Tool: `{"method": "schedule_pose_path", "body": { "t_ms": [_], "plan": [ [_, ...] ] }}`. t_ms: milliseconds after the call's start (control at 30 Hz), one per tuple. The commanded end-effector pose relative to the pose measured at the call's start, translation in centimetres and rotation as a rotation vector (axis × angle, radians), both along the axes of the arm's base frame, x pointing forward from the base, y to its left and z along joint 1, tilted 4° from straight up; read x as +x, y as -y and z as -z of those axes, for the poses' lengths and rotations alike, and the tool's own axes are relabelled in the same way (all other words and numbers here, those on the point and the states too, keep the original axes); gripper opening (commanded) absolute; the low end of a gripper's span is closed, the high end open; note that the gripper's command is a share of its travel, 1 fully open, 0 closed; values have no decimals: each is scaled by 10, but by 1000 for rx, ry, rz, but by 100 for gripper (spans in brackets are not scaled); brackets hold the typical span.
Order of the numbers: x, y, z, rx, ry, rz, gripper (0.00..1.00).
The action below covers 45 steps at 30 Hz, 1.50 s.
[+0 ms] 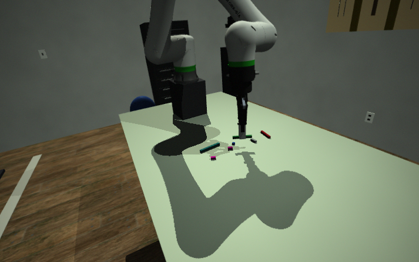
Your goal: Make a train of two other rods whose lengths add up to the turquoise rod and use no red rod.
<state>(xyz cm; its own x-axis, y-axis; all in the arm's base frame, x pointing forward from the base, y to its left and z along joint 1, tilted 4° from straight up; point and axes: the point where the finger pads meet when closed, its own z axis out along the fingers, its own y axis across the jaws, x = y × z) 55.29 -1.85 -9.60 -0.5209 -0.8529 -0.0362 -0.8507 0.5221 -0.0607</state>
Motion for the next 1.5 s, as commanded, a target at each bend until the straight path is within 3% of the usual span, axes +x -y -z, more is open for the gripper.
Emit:
{"method": "schedule_pose_path", "body": {
  "t_ms": [0,333,1467],
  "plan": [
    [1,0,13,0,1,0,3],
    [3,0,37,0,1,0,3],
    [3,0,38,0,1,0,3]
  ]
}}
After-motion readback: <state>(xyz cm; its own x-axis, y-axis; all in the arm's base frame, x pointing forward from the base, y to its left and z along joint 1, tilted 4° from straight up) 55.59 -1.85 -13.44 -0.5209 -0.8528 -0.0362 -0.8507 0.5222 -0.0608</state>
